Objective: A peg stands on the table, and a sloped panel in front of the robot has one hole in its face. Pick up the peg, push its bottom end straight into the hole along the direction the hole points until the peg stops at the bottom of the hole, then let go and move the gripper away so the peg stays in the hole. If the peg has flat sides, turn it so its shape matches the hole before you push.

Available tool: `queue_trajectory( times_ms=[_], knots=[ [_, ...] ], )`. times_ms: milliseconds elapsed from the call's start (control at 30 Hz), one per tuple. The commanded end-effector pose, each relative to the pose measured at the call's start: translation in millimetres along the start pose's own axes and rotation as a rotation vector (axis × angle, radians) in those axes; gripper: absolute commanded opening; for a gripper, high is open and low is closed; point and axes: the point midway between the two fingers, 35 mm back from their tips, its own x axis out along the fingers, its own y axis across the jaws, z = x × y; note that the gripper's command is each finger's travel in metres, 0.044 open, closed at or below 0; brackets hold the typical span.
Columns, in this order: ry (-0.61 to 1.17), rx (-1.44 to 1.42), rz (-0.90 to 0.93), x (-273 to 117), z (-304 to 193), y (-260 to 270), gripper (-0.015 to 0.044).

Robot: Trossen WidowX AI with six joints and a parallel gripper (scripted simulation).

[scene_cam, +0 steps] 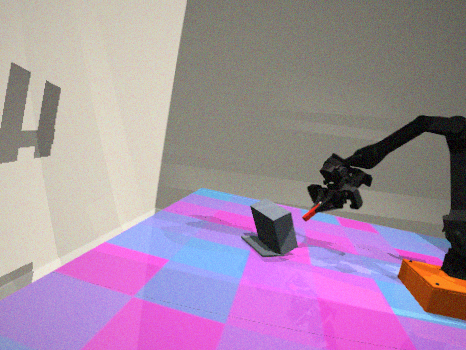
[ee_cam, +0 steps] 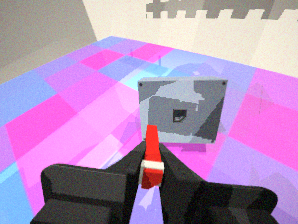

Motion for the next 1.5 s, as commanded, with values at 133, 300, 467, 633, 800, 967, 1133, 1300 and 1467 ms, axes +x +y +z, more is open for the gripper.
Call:
queue_trajectory(
  times_ms=[133,300,467,633,800,967,1133,1300,1467],
  knots=[
    [-0.04,-0.046,-0.022,-10,-3,-8,0.0],
    [-0.061,-0.071,-0.037,-16,-4,-13,0.0],
    [-0.081,-0.096,-0.053,-22,-6,-18,0.0],
    [-0.101,-0.121,-0.069,-28,-8,-22,0.0],
    [-0.105,-0.128,-0.074,-27,-9,-24,0.0],
    [-0.109,-0.135,-0.079,-21,-8,-26,0.0],
    [-0.112,-0.141,-0.083,-15,-7,-28,0.0],
    [-0.117,-0.147,-0.087,-9,-6,-30,0.0],
    [-0.122,-0.153,-0.091,-3,-5,-32,0.0]
  ],
)
